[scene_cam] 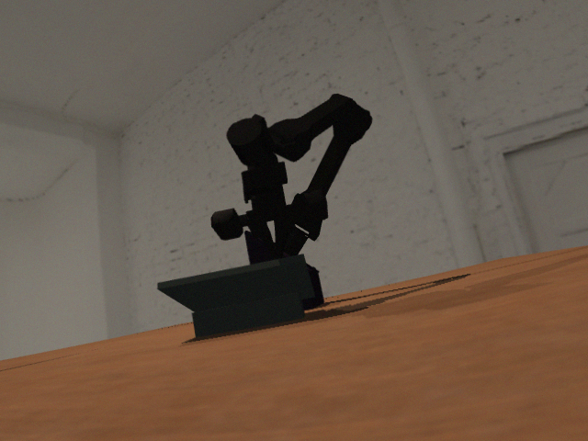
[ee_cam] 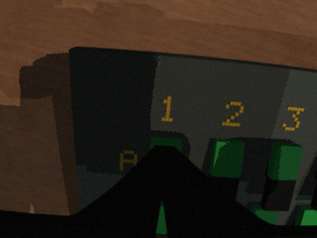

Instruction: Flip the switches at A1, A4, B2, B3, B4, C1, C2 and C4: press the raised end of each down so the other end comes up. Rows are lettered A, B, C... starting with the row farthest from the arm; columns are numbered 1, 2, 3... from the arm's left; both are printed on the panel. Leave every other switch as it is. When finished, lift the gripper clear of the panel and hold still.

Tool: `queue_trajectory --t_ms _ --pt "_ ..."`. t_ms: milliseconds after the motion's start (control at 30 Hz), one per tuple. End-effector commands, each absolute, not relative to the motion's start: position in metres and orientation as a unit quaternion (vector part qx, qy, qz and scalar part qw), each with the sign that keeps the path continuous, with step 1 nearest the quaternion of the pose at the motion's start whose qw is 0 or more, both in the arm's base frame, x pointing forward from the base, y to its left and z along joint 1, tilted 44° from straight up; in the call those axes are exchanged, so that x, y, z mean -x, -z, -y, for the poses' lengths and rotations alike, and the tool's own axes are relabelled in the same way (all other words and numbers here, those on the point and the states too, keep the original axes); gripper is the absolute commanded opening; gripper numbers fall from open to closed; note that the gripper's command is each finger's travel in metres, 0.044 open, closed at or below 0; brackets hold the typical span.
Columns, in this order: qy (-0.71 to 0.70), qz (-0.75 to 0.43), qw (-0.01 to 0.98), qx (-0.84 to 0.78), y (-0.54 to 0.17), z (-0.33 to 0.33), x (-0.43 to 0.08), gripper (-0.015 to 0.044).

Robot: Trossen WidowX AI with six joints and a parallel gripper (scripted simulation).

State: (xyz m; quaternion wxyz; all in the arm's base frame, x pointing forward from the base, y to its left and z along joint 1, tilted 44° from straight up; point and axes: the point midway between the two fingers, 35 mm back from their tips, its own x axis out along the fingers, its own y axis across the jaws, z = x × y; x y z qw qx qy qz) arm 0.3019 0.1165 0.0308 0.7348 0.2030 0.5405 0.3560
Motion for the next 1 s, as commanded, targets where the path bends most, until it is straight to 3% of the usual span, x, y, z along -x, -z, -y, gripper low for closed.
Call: queue_trajectory --t_ms 0,433,767,967 --pt "-0.355 -0.544 0.732 -0.203 -0.028 -0.118 -0.301 0.0" --pt "-0.355 -0.544 0.732 -0.203 -0.027 -0.119 -0.301 0.0" --pt "-0.351 -0.536 0.739 -0.207 -0.069 -0.069 -0.288 0.0" --pt "-0.341 -0.541 0.741 -0.207 -0.023 -0.026 -0.298 0.0"
